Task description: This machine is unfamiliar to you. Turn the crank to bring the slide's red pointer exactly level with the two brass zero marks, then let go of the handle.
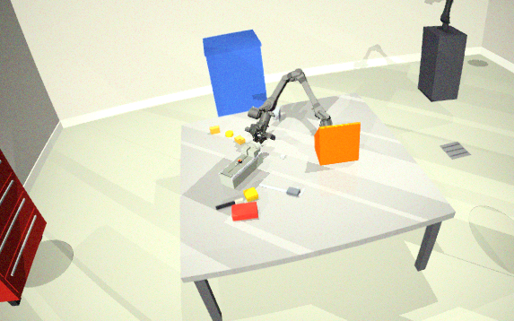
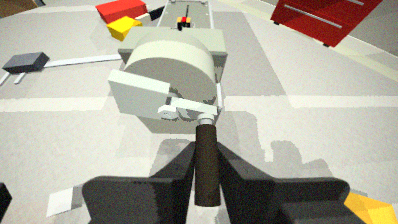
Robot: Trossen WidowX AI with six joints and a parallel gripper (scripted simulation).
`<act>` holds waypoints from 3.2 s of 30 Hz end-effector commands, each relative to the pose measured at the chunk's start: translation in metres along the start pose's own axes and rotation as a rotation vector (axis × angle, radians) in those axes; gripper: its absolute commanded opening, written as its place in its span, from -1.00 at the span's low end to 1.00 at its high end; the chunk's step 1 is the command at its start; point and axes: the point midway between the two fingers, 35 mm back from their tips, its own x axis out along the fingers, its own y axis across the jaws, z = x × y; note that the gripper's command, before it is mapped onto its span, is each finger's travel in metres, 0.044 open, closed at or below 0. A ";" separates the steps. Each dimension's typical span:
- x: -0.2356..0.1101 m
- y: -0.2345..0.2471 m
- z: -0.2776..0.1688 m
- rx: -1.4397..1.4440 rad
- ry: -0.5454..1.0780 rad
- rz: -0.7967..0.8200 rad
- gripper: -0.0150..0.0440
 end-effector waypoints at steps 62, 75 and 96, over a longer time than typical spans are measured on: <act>0.014 0.011 -0.012 -0.007 -0.004 0.003 -0.49; 0.015 0.013 -0.013 -0.007 -0.003 0.003 -0.49; 0.015 0.015 -0.013 -0.007 -0.003 0.004 -0.49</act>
